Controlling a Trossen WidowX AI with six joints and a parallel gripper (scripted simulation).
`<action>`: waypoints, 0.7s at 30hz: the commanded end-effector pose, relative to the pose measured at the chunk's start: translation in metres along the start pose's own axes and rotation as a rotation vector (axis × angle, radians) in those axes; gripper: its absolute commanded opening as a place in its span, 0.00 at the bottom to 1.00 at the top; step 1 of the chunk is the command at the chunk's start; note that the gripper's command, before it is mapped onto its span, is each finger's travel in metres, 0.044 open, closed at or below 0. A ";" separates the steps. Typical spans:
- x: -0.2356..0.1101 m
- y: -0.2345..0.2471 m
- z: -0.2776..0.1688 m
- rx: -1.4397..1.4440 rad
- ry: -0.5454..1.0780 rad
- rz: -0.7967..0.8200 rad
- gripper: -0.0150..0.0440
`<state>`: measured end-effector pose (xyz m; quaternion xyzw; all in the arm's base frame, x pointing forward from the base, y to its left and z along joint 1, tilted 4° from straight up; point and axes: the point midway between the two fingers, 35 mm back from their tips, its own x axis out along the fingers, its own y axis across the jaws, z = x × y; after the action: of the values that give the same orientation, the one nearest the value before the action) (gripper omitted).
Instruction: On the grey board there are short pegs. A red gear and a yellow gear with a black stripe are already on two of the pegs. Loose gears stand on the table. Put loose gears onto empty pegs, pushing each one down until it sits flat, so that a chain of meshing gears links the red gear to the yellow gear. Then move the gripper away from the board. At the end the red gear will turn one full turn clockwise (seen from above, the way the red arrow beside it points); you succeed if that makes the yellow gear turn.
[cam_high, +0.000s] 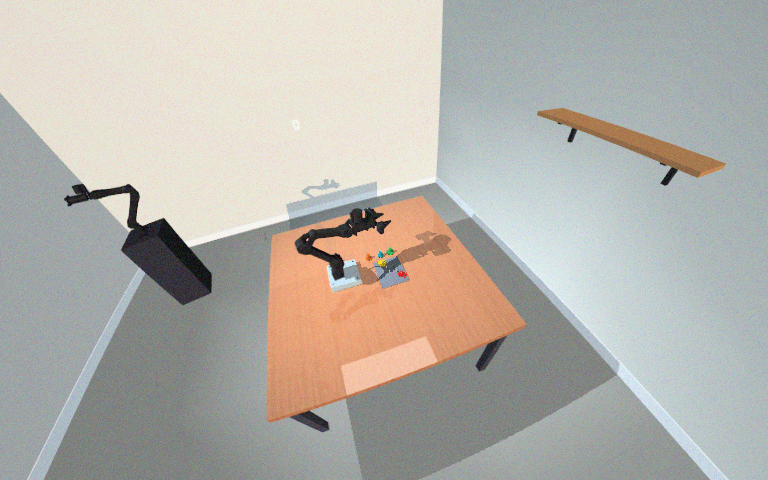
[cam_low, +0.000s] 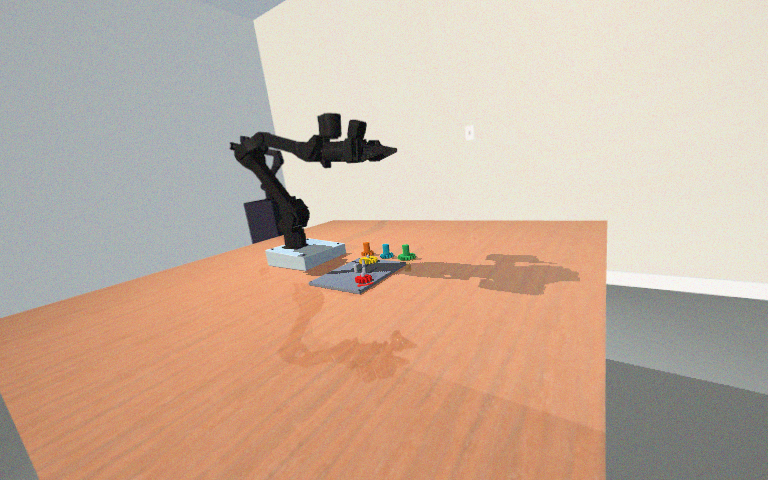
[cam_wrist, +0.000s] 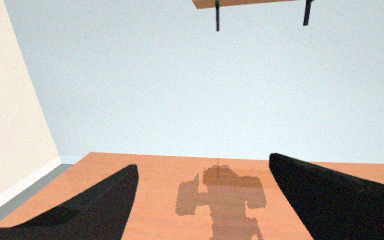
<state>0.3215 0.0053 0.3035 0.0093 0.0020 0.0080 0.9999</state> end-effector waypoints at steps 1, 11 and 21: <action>0.001 0.001 -0.002 0.001 0.012 0.002 0.98; -0.001 0.035 -0.142 -0.011 0.752 0.086 1.00; -0.082 0.052 -0.222 -0.106 1.465 0.112 1.00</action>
<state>0.2574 0.0573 0.0903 -0.0363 0.6125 0.0637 0.7871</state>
